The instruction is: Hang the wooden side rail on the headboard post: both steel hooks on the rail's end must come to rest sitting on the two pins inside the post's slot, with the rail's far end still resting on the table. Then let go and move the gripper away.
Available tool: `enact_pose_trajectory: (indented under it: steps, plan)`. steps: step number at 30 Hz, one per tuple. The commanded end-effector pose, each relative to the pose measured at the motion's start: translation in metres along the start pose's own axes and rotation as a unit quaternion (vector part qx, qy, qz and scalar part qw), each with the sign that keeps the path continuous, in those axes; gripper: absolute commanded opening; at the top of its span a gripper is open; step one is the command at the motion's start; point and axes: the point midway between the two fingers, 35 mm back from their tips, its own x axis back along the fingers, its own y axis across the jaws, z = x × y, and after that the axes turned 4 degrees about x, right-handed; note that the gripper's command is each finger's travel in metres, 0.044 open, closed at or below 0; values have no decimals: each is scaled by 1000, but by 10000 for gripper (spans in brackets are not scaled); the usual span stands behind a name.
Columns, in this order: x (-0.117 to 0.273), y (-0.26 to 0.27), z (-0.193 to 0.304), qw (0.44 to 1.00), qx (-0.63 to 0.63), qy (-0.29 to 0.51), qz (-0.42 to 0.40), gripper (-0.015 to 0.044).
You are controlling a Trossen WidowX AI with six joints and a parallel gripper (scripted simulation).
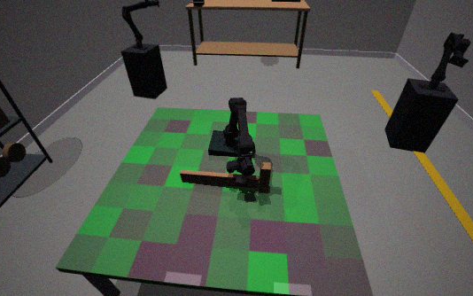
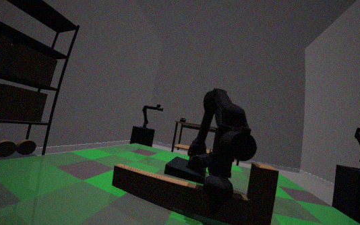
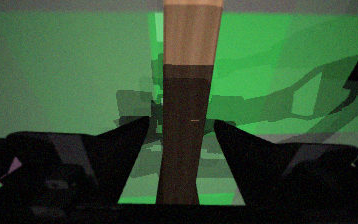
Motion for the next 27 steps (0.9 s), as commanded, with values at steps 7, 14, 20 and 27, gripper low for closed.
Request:
enact_pose_trajectory:
  steps: [7, 14, 20, 27]
  plan:
    - [32, 1, 1, 1000, 2, 5, -9, 440]
    - [32, 1, -30, 1000, 2, 3, -9, 440]
    - [31, 3, -27, 1000, -3, 2, -9, 440]
    - [31, 3, -27, 1000, -3, 2, -9, 440]
